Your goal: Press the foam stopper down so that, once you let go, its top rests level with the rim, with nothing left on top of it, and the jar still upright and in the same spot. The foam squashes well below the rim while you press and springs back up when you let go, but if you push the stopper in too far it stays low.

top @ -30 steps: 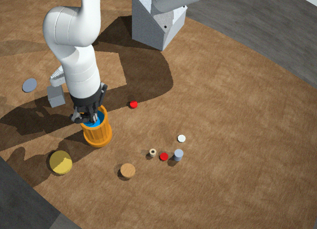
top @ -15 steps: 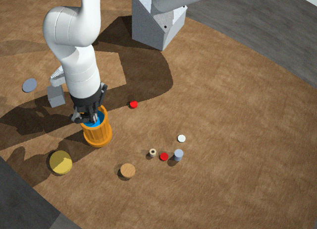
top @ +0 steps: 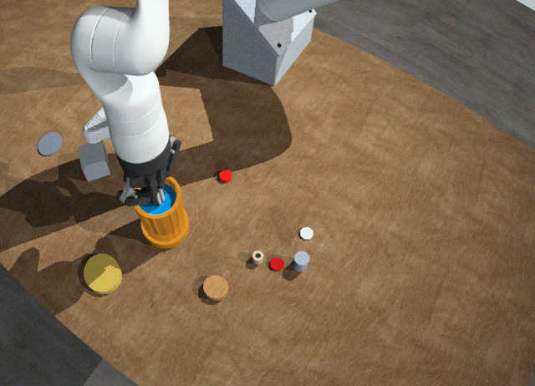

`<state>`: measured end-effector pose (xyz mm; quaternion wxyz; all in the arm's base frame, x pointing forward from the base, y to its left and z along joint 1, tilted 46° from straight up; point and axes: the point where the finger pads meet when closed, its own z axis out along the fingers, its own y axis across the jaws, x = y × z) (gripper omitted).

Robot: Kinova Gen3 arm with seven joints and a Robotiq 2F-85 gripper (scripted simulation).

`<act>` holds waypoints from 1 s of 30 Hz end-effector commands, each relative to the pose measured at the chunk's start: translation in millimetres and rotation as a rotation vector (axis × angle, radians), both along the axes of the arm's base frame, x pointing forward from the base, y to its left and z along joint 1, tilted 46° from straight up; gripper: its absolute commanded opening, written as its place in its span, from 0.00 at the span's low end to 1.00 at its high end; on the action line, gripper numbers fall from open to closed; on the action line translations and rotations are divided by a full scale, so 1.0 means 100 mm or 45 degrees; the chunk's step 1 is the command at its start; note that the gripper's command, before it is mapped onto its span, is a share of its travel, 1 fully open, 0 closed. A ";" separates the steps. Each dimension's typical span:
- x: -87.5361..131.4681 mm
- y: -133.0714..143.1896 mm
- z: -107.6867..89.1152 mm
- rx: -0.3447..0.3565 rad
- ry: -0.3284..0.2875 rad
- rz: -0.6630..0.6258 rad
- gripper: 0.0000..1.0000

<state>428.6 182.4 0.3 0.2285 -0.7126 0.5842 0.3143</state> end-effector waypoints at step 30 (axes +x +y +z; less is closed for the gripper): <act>0.11 -0.44 0.44 -0.001 -0.001 -0.002 0.00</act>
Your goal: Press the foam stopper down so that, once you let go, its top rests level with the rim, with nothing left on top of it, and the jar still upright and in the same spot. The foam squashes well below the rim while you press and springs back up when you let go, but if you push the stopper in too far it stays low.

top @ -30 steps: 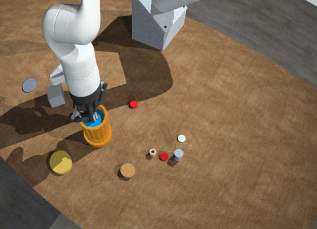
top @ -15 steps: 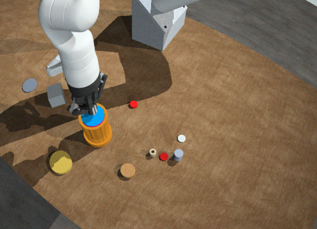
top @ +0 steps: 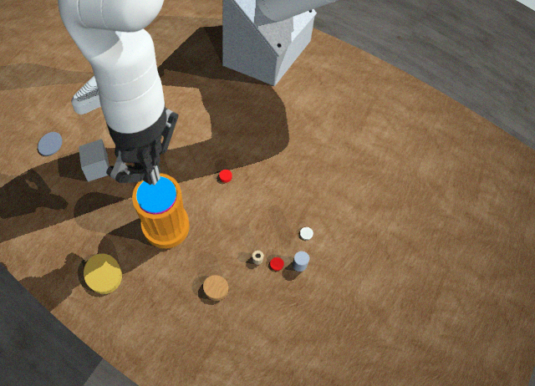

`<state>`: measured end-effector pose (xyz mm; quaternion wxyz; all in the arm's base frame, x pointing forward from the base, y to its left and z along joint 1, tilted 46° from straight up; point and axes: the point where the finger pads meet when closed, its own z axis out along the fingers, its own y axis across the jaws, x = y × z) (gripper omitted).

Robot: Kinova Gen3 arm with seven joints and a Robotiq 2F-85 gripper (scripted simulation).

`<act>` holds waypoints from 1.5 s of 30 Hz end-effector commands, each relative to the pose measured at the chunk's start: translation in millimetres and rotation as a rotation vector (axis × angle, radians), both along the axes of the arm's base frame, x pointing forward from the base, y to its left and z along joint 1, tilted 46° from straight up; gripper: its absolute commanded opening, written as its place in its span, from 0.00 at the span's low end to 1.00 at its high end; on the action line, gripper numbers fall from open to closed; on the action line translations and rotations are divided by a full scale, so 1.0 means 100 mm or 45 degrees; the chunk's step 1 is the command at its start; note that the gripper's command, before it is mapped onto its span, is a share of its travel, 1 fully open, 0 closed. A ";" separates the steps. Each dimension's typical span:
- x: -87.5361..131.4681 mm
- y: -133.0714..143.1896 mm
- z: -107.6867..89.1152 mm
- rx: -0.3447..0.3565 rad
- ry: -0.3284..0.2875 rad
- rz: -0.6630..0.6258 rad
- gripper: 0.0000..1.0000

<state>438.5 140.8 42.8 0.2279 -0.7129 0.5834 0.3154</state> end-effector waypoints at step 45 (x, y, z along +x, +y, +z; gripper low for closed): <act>-0.05 0.23 -0.24 -0.002 -0.003 -0.005 0.00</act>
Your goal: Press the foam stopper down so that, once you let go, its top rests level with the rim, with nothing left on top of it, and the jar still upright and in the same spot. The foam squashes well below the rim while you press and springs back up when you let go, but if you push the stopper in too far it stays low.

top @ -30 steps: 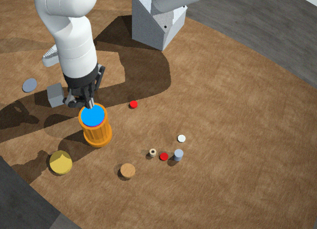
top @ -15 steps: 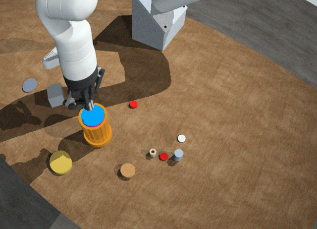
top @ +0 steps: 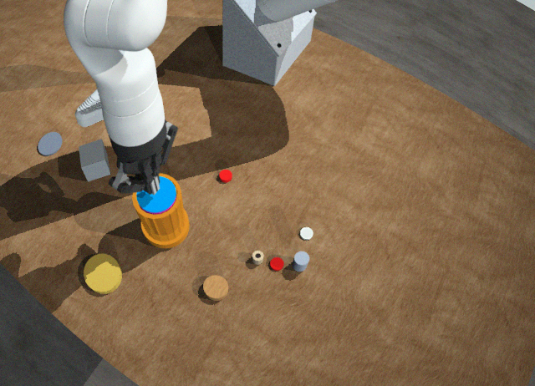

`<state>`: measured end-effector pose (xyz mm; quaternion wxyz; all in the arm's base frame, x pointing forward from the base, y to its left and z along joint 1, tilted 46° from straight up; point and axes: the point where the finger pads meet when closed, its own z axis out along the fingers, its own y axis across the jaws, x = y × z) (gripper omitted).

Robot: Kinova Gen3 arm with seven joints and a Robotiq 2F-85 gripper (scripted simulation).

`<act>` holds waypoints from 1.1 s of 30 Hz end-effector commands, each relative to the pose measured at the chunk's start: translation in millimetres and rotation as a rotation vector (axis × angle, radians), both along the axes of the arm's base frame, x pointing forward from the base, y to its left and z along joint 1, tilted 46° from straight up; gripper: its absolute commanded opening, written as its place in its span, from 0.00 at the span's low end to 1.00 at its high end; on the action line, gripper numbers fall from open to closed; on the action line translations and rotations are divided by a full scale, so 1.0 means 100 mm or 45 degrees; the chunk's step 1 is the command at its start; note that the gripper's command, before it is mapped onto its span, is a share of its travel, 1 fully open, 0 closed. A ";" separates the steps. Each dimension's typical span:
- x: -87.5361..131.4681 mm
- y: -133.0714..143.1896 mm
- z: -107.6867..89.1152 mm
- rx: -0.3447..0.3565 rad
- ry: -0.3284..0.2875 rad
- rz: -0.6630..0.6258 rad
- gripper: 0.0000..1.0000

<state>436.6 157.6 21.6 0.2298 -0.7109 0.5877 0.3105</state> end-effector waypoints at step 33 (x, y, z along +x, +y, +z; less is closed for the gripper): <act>-0.04 0.11 -0.08 0.004 0.005 0.010 0.00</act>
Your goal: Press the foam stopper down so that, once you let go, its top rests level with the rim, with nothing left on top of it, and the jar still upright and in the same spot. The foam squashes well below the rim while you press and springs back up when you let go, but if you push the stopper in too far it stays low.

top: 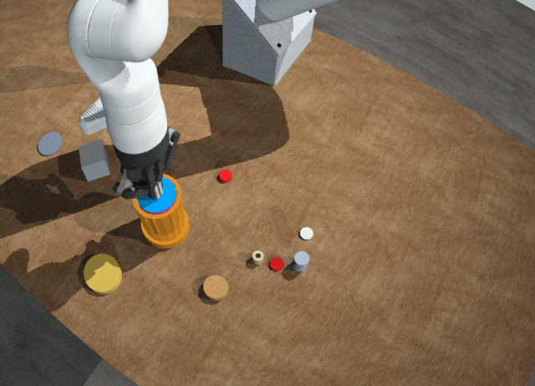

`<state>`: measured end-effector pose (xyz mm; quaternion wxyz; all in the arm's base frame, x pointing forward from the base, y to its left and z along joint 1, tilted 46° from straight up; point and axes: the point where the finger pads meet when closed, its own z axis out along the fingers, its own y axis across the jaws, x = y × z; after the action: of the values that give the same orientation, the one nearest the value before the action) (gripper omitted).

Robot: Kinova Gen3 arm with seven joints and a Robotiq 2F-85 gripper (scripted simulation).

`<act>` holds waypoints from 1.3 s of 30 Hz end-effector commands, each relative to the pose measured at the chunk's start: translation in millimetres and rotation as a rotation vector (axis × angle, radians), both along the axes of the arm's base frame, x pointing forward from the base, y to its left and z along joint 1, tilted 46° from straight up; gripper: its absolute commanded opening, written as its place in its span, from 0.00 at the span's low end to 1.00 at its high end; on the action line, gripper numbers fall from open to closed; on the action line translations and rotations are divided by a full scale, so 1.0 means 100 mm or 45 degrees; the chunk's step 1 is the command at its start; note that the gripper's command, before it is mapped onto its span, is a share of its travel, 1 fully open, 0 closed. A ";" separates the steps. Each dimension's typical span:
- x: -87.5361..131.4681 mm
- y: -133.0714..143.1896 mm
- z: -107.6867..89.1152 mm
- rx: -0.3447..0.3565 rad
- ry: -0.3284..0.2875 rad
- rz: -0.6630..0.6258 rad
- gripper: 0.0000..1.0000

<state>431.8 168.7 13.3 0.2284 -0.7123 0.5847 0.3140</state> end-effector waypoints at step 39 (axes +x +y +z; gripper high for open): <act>-0.03 0.13 -0.13 0.000 -0.001 -0.001 0.00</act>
<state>429.2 180.7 1.4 0.2291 -0.7119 0.5852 0.3134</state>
